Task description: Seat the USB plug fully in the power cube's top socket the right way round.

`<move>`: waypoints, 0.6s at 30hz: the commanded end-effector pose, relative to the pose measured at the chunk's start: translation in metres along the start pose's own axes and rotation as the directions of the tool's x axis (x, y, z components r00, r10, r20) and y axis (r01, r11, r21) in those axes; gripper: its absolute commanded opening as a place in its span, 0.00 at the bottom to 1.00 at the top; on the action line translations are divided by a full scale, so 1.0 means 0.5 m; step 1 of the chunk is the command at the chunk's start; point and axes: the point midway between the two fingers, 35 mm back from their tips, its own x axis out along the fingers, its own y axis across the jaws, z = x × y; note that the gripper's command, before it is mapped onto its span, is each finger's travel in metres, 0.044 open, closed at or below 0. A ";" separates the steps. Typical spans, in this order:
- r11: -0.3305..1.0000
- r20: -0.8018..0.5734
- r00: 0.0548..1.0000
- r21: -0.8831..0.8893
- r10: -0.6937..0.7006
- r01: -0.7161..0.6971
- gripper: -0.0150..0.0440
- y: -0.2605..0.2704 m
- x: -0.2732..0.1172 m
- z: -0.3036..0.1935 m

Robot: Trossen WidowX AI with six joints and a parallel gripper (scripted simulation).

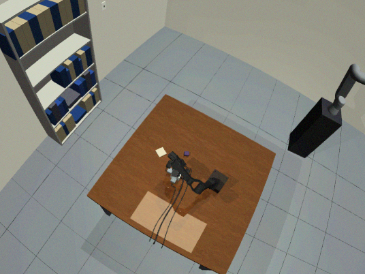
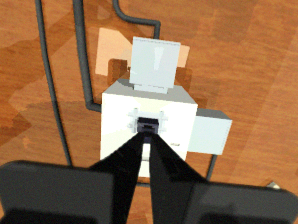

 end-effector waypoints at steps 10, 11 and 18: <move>1.000 0.003 1.000 -0.005 0.003 -0.003 0.25 0.000 0.005 0.003; 1.000 0.003 1.000 -0.005 0.003 -0.003 0.25 0.000 0.005 0.003; 1.000 0.000 1.000 0.000 0.000 0.000 0.42 0.000 0.000 0.000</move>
